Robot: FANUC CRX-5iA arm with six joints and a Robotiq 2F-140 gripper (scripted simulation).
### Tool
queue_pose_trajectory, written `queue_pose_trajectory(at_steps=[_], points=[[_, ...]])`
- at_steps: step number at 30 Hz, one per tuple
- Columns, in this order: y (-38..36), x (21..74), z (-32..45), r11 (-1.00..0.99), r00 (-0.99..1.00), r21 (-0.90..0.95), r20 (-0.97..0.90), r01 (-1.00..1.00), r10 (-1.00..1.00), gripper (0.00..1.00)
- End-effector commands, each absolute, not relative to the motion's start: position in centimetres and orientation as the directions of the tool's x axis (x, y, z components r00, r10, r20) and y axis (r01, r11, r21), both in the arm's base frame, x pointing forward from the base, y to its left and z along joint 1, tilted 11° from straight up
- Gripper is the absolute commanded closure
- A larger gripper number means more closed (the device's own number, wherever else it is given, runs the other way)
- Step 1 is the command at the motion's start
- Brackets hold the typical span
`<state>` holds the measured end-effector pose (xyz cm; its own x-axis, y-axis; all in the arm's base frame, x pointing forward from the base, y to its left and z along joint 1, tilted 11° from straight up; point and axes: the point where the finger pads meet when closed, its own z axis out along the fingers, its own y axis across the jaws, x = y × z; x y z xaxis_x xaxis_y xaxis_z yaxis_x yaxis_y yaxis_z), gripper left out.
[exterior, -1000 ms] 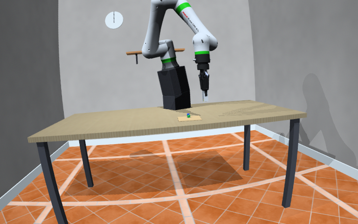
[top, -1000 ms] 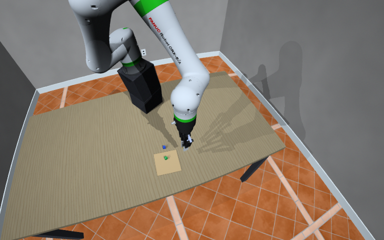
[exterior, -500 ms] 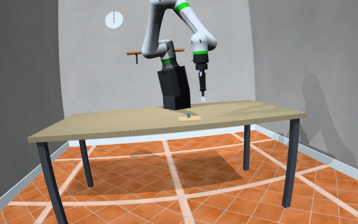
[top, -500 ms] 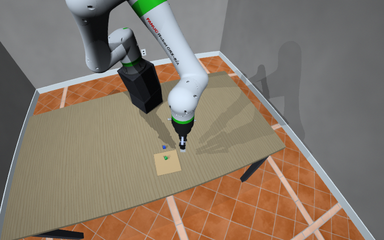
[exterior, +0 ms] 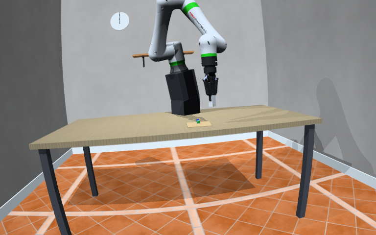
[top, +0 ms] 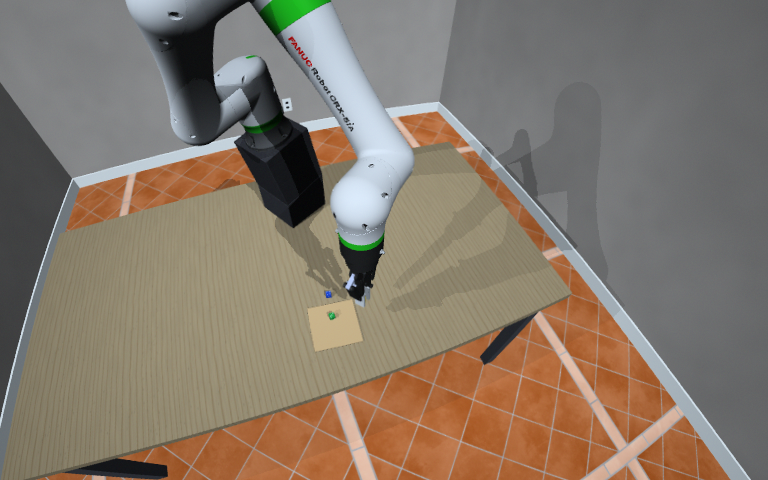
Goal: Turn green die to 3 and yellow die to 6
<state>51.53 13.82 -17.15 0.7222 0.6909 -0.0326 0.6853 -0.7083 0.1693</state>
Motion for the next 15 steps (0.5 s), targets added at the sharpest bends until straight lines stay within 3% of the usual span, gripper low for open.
queue_pose_trajectory(at_steps=[1,15], points=[[13.6,51.6,-17.1,-0.793,0.809,0.193,-0.004,0.577,0.588,0.93],[12.5,52.0,-16.8,-0.977,0.986,0.172,0.087,0.128,0.145,0.93]])
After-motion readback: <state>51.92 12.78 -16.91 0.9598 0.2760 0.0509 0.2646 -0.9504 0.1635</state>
